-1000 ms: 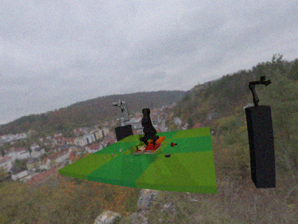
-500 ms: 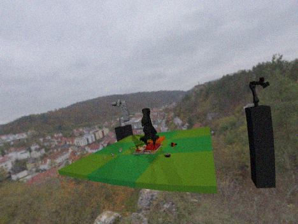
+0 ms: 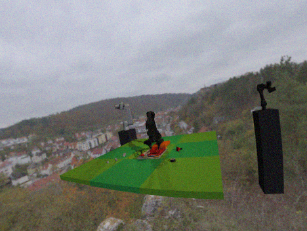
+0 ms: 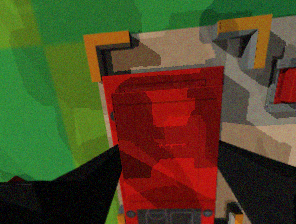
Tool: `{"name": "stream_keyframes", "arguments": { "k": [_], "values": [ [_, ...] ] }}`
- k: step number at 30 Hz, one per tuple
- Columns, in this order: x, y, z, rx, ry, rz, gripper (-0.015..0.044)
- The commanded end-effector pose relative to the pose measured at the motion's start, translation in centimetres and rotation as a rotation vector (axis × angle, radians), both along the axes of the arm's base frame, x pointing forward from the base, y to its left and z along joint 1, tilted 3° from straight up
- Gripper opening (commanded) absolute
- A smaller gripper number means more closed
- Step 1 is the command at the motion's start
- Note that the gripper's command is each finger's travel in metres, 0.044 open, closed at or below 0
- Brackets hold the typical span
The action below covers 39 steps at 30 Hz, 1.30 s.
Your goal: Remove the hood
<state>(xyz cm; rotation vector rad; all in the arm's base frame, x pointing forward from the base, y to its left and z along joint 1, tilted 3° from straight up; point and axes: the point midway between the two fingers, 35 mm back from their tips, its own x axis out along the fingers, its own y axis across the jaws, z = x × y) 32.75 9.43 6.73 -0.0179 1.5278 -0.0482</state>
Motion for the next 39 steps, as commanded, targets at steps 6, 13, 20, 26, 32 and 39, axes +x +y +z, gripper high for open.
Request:
{"name": "stream_keyframes", "arguments": {
  "k": [6, 13, 20, 26, 32, 39],
  "values": [
    [0.0, 0.1, 0.7, 0.002, -0.003, -0.001, 0.0],
    [0.0, 0.1, 1.1, 0.002, -0.003, -0.001, 0.0],
    [0.0, 0.1, 1.7, 0.001, -0.003, -0.002, 0.0],
    [-0.1, 0.2, 3.9, 0.001, -0.003, -0.002, 0.0],
    [-0.3, 0.3, 6.1, 0.001, -0.003, -0.002, 0.0],
    [0.4, -2.6, 5.4, -0.001, 0.001, 0.003, 0.0]
  ]
}}
